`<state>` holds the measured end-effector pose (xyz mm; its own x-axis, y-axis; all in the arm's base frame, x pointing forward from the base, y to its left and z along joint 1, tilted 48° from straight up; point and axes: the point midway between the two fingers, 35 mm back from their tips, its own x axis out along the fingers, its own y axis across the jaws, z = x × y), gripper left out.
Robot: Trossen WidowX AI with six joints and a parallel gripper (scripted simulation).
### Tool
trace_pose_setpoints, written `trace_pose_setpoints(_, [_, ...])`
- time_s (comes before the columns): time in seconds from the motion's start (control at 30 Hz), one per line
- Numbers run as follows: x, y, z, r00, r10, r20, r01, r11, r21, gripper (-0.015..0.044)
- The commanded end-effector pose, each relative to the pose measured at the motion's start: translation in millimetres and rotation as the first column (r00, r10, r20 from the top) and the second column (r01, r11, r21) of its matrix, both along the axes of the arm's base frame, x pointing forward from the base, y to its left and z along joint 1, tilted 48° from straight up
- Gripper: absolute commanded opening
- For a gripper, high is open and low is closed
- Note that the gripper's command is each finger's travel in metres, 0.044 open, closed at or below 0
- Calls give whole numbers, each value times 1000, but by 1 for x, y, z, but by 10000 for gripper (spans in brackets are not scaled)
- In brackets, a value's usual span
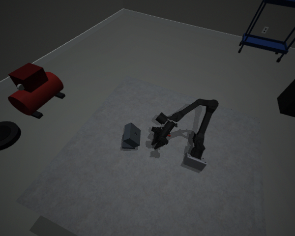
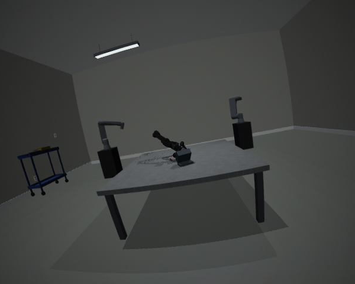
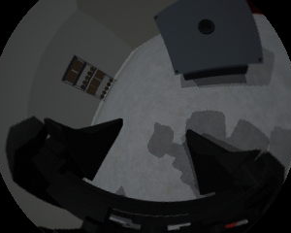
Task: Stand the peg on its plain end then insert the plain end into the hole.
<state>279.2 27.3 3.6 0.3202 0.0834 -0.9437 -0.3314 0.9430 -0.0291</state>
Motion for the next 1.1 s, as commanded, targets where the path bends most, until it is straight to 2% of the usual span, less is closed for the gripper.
trace_pose_setpoints(0.0, [-2, -10, 5, 995, -65, -74, 57, 993, -101, 440])
trace_pose_setpoints(0.4, [-11, -38, 43, 954, -227, -197, 118, 886, -449, 440])
trace_pose_setpoints(0.8, [-10, -59, 111, 937, -303, -175, 68, 647, -759, 440])
trace_pose_setpoints(1.07, [-9, -61, 121, 938, -304, -166, 58, 611, -790, 440])
